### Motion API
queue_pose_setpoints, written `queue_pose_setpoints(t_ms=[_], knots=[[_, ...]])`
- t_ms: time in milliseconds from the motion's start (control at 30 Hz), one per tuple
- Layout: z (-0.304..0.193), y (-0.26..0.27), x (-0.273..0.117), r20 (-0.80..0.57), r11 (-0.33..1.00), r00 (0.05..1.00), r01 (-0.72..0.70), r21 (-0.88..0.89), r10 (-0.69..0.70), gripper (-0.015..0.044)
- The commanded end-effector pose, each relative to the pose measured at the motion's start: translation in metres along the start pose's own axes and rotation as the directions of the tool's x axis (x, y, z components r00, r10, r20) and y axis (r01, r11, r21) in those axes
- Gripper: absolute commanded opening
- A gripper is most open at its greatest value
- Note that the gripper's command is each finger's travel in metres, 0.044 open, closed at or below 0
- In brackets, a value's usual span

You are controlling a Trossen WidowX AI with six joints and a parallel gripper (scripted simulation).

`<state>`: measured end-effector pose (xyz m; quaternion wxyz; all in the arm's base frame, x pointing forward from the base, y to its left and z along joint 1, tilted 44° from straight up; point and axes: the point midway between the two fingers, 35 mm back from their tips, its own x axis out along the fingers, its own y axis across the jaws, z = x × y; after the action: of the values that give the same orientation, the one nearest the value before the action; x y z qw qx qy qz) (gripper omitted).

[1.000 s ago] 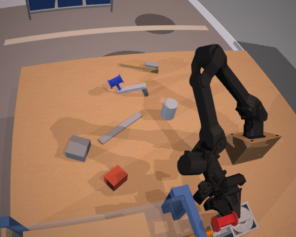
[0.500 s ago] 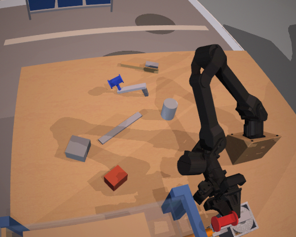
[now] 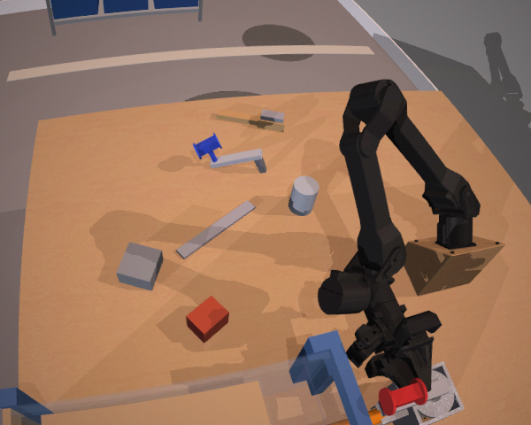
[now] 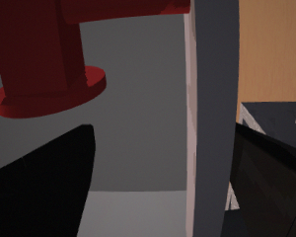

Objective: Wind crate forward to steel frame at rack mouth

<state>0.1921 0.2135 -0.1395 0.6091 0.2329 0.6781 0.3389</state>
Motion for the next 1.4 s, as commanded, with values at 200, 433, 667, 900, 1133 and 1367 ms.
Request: queue_pose_setpoints(t_ms=[200, 433, 667, 900, 1133, 1367], knots=[[0.0, 0.0, 0.0, 0.0, 1.0, 1.0, 0.0, 0.0, 0.0, 0.024], [0.006, -0.002, -0.058, -0.002, 1.0, 1.0, 0.018, 0.0, -0.018, 0.024], [-0.002, 0.003, -0.111, -0.003, 1.0, 1.0, 0.004, 0.002, -0.004, 0.024], [-0.001, 0.005, -0.111, -0.003, 1.0, 1.0, 0.005, 0.003, -0.005, 0.024], [0.003, 0.067, -0.107, 0.002, 1.0, 1.0, 0.017, 0.007, -0.017, 0.024], [-0.002, 0.102, -0.104, 0.004, 1.0, 1.0, 0.006, 0.01, -0.006, 0.024]])
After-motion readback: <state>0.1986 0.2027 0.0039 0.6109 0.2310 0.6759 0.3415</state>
